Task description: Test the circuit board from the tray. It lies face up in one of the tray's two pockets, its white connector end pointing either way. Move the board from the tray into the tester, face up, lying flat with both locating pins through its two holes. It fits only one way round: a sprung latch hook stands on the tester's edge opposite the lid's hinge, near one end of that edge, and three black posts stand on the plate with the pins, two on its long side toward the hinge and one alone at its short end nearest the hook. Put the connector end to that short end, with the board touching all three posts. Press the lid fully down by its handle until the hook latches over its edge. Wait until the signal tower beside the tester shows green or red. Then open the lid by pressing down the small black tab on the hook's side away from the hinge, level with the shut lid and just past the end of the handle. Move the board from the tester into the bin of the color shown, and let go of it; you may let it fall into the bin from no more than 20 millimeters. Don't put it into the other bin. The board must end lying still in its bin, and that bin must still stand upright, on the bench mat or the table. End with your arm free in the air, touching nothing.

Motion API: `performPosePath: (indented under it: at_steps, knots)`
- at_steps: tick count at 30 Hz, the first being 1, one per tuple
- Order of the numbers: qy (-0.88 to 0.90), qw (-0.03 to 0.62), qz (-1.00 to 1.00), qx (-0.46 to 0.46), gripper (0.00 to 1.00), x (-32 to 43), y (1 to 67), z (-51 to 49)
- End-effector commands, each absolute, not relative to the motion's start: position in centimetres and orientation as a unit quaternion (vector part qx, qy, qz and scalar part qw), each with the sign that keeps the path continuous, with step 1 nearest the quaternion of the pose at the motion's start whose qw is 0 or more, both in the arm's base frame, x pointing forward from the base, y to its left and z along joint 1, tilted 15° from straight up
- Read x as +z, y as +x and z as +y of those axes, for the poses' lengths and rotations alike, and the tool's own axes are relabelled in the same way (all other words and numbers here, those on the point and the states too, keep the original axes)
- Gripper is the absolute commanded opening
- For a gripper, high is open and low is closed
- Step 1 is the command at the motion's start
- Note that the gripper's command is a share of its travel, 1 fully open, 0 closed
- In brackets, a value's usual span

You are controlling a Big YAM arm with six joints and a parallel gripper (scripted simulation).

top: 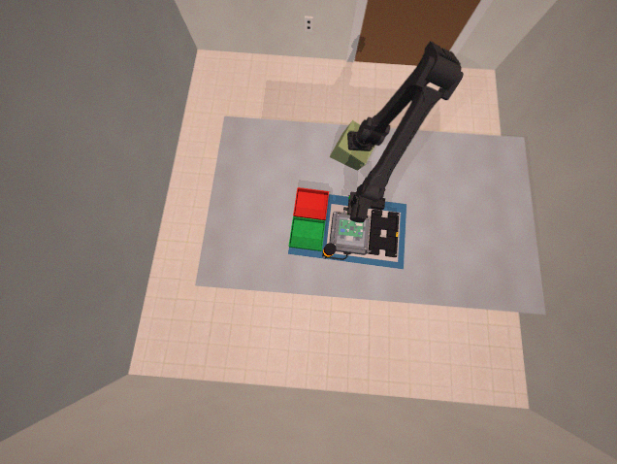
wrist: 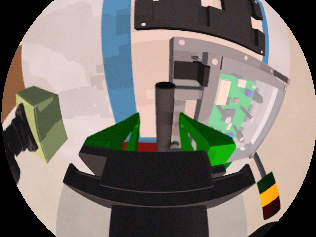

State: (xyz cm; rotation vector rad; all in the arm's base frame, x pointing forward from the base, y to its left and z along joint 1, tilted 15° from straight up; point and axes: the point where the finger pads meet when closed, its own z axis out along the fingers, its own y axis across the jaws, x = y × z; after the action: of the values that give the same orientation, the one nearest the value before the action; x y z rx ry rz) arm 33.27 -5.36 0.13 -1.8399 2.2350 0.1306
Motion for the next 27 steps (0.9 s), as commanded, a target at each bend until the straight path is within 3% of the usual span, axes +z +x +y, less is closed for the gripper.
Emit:
performPosePath:
  at_steps: [1, 15, 27]
  knots:
    - [-0.632, 0.141, 0.762, 0.018, 0.48, 3.1, 35.6, -6.7]
    - [-0.632, 0.142, 0.762, 0.014, 0.48, 11.2, 34.4, -8.5]
    - [-0.634, 0.135, 0.761, 0.025, 0.48, 12.4, 34.0, -8.7]
